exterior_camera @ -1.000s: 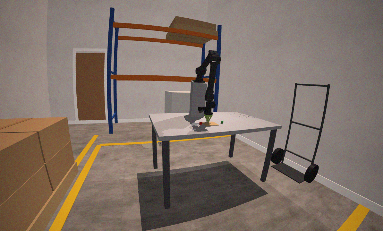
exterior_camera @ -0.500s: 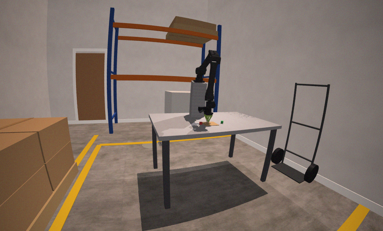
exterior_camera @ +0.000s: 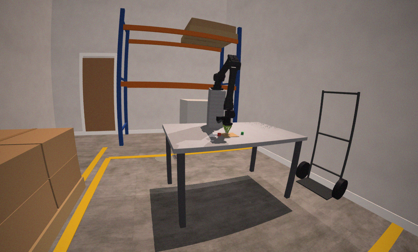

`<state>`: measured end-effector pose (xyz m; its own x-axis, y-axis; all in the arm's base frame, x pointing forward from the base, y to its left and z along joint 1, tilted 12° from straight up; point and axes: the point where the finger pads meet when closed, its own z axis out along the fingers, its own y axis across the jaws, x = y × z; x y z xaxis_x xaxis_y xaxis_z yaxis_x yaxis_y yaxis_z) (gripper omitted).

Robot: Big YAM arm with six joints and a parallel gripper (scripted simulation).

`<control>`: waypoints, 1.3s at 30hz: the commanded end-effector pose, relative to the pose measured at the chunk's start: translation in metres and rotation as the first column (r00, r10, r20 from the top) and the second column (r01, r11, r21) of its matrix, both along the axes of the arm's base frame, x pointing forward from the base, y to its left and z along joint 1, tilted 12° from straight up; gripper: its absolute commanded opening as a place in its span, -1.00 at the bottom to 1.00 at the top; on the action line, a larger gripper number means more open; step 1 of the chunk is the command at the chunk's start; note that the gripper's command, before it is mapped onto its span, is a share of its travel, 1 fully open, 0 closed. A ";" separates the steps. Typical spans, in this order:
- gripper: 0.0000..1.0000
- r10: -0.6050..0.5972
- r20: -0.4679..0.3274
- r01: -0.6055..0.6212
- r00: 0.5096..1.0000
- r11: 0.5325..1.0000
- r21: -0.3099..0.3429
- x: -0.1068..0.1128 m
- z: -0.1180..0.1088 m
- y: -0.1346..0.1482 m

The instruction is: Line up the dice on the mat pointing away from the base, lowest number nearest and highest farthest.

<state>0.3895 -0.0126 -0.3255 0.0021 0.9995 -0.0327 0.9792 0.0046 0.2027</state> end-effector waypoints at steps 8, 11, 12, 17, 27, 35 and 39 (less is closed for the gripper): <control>-0.60 0.005 -0.014 -0.005 1.000 1.000 0.000 -0.004 -0.003 -0.001; -0.60 0.005 -0.014 -0.005 1.000 1.000 0.000 -0.004 -0.005 -0.001; -0.60 0.005 -0.015 -0.005 1.000 1.000 0.000 -0.005 -0.005 -0.001; -0.60 0.005 -0.010 -0.005 1.000 1.000 0.000 -0.003 -0.006 -0.002; -0.60 0.004 -0.012 -0.004 1.000 1.000 0.000 -0.005 -0.007 -0.002; -0.60 0.004 -0.012 -0.004 1.000 1.000 0.000 -0.005 -0.007 -0.002; -0.60 0.004 -0.012 -0.004 1.000 1.000 0.000 -0.005 -0.007 -0.002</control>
<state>0.3913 -0.0127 -0.3273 0.0020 0.9995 -0.0328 0.9789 0.0047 0.2042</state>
